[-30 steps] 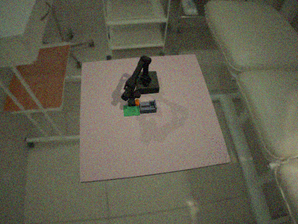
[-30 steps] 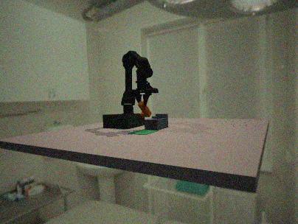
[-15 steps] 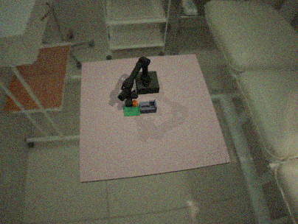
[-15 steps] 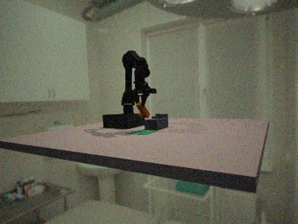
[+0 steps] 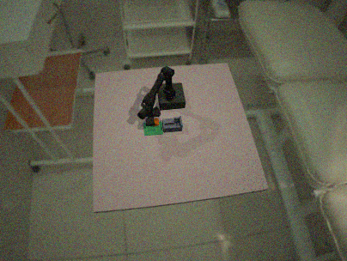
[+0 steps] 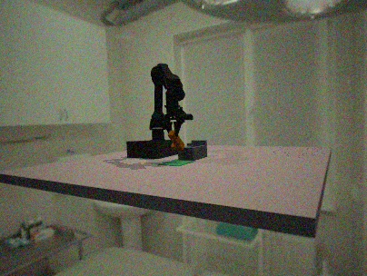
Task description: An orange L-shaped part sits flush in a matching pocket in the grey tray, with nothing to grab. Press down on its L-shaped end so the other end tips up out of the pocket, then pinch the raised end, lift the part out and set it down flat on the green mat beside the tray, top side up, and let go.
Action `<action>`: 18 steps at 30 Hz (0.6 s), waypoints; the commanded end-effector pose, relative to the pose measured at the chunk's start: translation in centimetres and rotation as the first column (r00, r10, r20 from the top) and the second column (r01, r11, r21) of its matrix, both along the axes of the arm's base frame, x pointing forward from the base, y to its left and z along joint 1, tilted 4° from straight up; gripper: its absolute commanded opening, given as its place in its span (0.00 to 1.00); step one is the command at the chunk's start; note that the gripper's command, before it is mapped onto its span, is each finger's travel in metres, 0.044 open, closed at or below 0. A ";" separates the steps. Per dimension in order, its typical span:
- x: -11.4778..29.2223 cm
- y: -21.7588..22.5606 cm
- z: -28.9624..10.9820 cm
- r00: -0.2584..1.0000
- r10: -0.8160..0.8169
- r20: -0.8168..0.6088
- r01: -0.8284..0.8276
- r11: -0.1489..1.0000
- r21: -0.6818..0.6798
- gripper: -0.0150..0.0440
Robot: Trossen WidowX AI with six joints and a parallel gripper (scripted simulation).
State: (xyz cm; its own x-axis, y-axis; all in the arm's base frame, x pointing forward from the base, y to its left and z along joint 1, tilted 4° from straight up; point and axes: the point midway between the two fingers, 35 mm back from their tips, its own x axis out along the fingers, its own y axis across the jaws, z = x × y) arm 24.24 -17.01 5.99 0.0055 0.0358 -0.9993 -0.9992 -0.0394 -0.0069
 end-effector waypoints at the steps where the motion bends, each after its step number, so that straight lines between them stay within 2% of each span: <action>1: -0.2 0.1 -1.0 1.000 0.003 -0.010 -0.003 1.000 0.001 0.25; 18: -0.2 0.2 -3.7 1.000 0.003 -0.010 -0.003 1.000 0.001 0.25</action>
